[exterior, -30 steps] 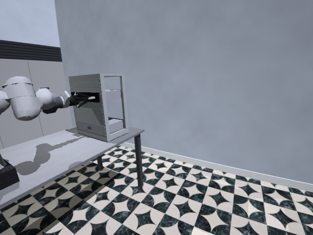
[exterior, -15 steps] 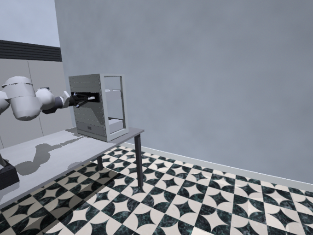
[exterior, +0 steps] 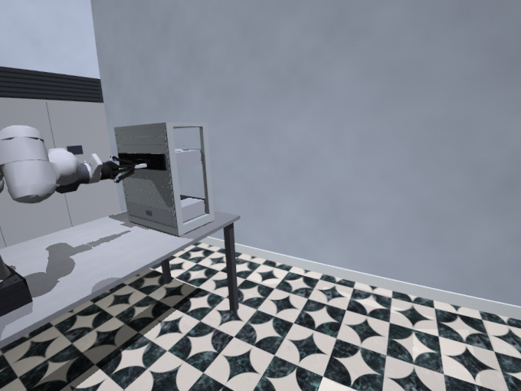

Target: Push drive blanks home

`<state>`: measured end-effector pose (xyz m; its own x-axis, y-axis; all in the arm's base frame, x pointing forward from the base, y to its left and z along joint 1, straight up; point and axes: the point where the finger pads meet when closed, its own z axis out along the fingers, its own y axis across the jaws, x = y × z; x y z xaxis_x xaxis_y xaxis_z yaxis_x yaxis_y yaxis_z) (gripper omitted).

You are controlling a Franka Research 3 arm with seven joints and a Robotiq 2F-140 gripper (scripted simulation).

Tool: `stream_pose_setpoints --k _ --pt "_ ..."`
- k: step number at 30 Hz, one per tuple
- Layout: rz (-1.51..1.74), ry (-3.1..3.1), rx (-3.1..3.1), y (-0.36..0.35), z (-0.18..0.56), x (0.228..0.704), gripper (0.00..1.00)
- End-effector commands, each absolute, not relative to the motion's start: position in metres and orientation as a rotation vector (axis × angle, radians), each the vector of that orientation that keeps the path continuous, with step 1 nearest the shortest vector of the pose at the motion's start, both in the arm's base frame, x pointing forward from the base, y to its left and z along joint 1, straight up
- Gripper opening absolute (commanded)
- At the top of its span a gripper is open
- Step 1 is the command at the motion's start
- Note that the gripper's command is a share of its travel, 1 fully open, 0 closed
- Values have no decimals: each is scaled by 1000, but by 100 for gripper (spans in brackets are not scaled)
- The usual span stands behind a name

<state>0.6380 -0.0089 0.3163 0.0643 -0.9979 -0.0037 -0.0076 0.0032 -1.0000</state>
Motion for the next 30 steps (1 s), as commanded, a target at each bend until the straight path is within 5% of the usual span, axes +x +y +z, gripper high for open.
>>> stream_pose_setpoints --k 1,30 --pt "-1173 1170 -1230 -15 320 626 0" --pt "-1173 1170 -1230 -15 320 623 0"
